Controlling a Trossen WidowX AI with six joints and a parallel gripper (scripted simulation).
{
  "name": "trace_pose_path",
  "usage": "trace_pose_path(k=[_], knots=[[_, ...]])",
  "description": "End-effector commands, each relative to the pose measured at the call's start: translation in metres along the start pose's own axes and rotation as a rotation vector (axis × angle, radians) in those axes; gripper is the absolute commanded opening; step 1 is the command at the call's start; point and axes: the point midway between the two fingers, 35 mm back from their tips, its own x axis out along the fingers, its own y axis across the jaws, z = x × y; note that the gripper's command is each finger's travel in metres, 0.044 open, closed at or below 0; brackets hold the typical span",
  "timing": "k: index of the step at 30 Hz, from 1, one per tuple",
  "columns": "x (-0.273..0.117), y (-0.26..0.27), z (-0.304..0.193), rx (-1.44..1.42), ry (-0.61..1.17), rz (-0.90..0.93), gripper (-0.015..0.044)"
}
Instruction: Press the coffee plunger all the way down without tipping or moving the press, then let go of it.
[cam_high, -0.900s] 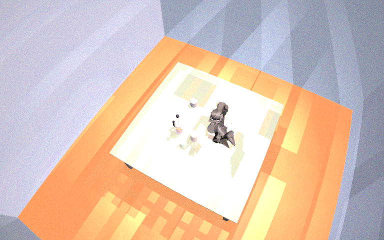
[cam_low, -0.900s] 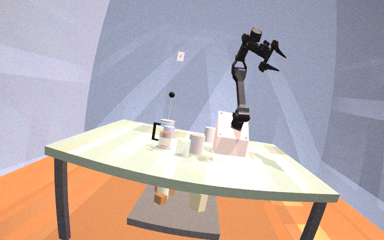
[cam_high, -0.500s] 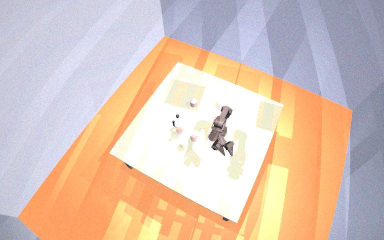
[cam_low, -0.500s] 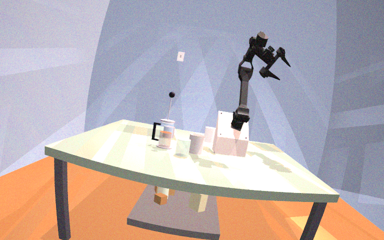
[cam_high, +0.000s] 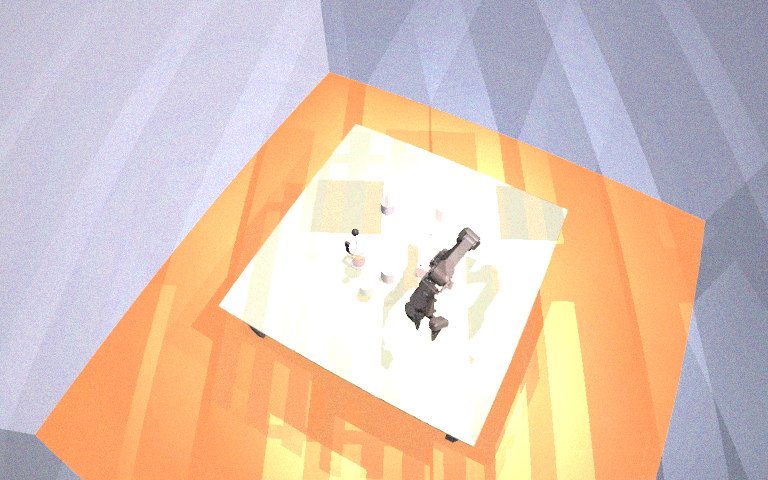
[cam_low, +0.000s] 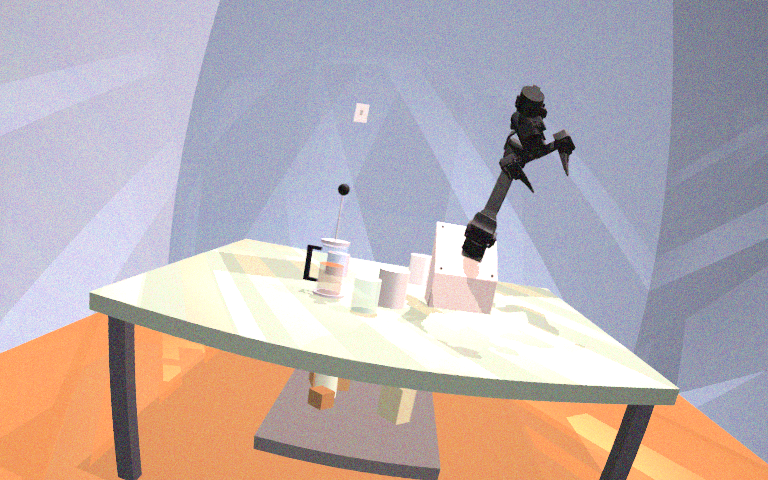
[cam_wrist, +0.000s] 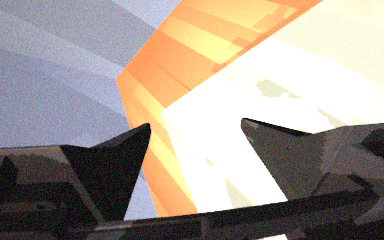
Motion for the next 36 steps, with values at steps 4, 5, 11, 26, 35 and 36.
trace_pose_path(k=[4, 5, 11, 26, 35, 36], knots=[[0.042, -0.074, 0.043, 0.012, -0.106, -0.208, 0.0440], [0.045, -0.087, 0.050, 0.016, -0.125, -0.239, 0.0440], [0.037, -0.176, 0.085, 0.072, -0.240, -0.427, 0.0440], [-0.120, -0.364, 0.096, 0.161, -0.532, -0.792, 0.0440], [-0.249, -0.412, 0.024, 0.202, -0.732, -0.963, 0.0440], [-0.261, -0.413, 0.014, 0.206, -0.755, -0.981, 0.0440]])
